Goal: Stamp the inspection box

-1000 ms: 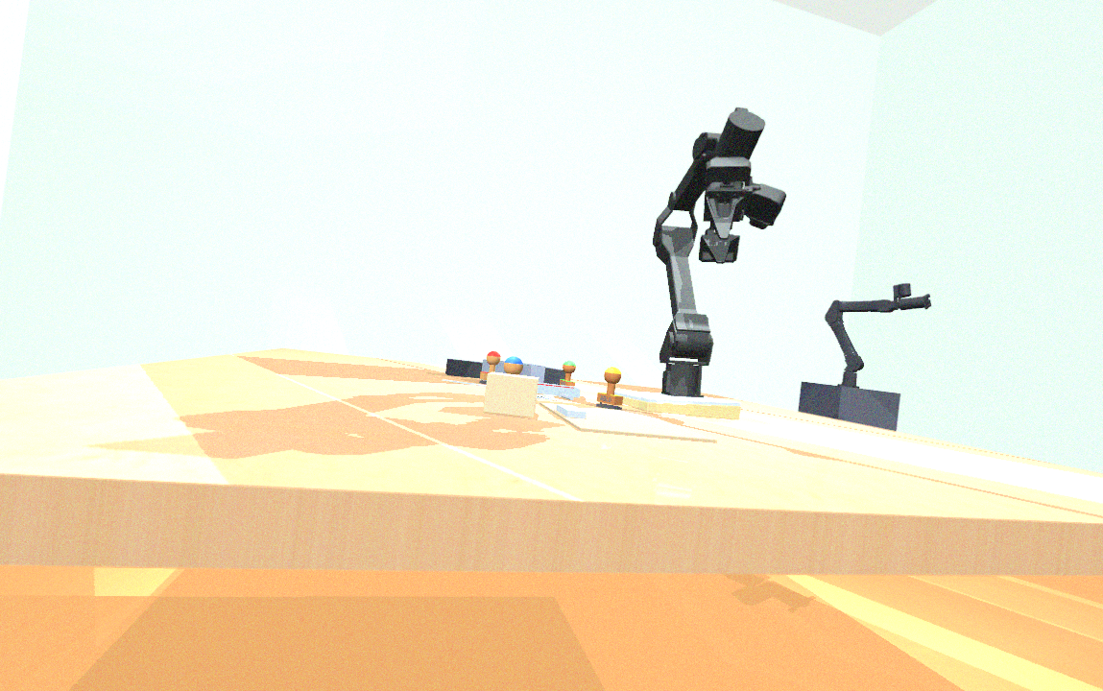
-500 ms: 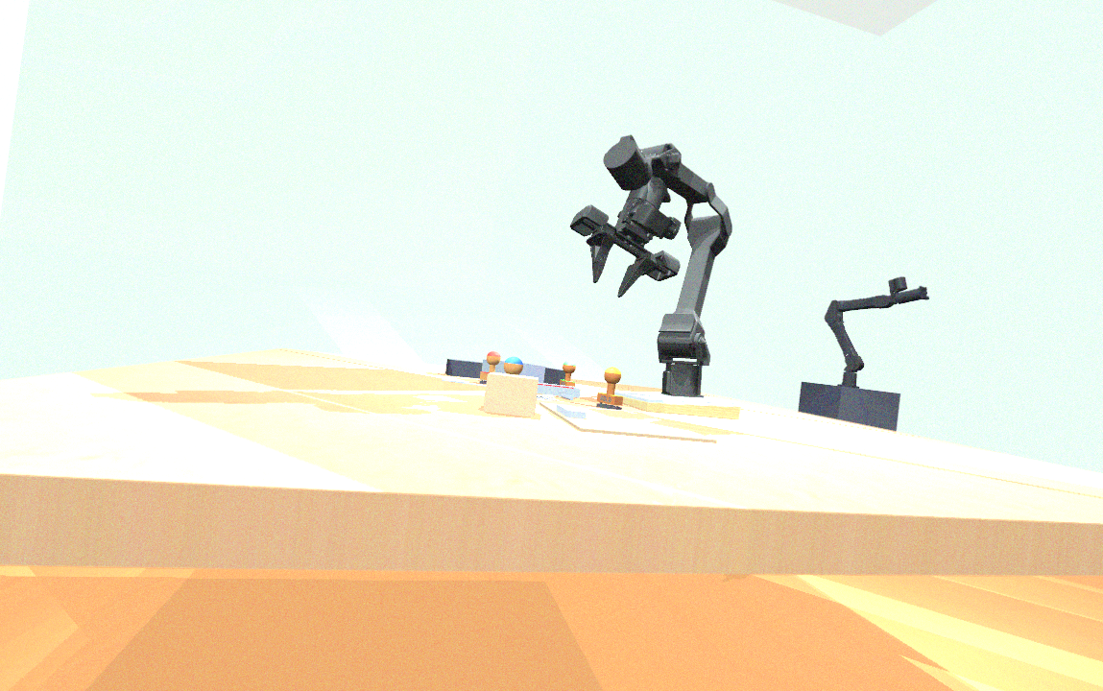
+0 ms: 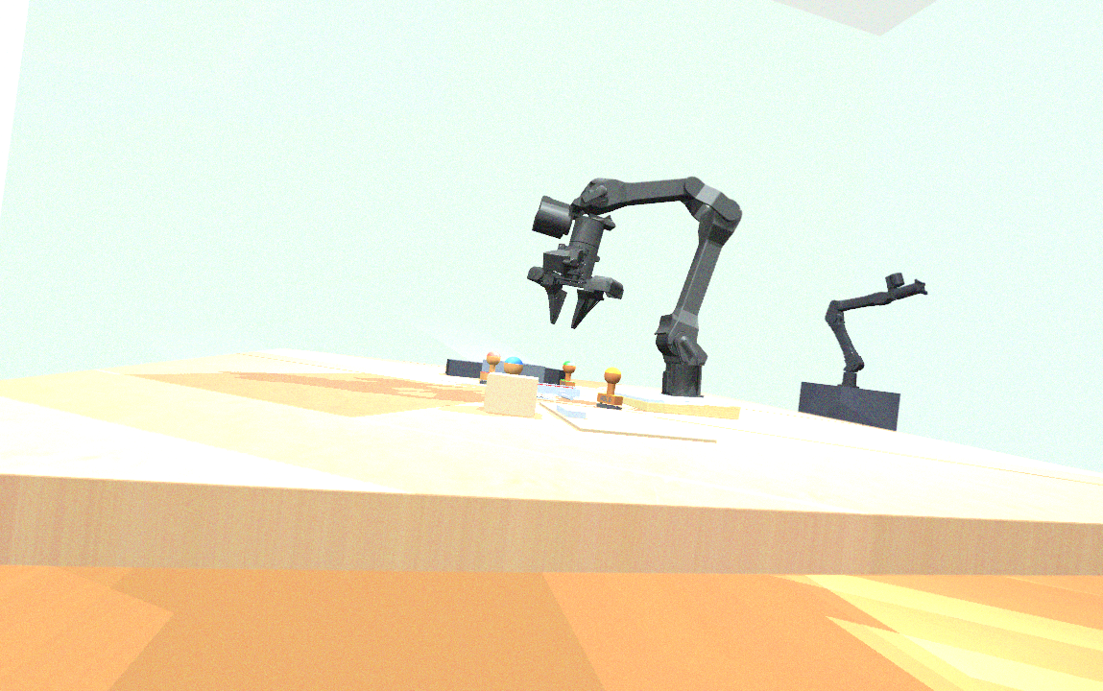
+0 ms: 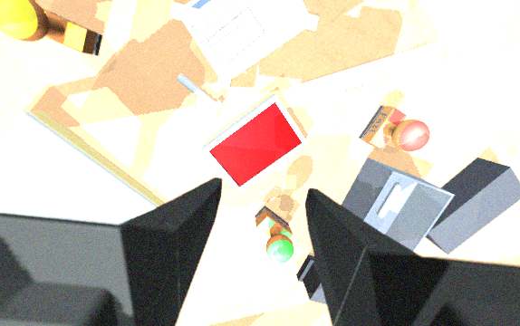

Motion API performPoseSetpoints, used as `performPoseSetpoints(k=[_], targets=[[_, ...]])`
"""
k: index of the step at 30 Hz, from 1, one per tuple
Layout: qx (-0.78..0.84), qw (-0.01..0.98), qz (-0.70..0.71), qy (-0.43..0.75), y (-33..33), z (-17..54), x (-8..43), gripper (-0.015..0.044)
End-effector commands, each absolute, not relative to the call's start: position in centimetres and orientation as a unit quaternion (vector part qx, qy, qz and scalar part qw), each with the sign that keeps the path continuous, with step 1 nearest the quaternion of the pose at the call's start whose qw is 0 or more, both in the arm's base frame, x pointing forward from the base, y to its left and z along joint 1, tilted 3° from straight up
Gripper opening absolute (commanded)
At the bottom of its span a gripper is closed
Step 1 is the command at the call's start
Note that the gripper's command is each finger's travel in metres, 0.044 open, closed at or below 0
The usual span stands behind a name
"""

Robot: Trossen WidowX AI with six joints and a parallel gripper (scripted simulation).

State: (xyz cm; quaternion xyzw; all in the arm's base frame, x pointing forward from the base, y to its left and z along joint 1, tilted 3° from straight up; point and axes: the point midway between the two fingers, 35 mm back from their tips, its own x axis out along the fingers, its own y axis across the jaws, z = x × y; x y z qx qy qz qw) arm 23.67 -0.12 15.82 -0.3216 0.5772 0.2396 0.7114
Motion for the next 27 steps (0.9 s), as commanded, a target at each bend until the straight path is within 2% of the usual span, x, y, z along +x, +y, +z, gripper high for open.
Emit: performPoseSetpoints(k=[1,7,27], targets=[[-0.206,0.729,0.150,0.636,-4.7,14.1,22.8,0.0218],[-0.057,0.732,0.030,0.678,-9.9,12.4,20.6,0.0218],[-0.052,0.732,0.026,0.679,-10.3,11.0,20.7,0.0218]])
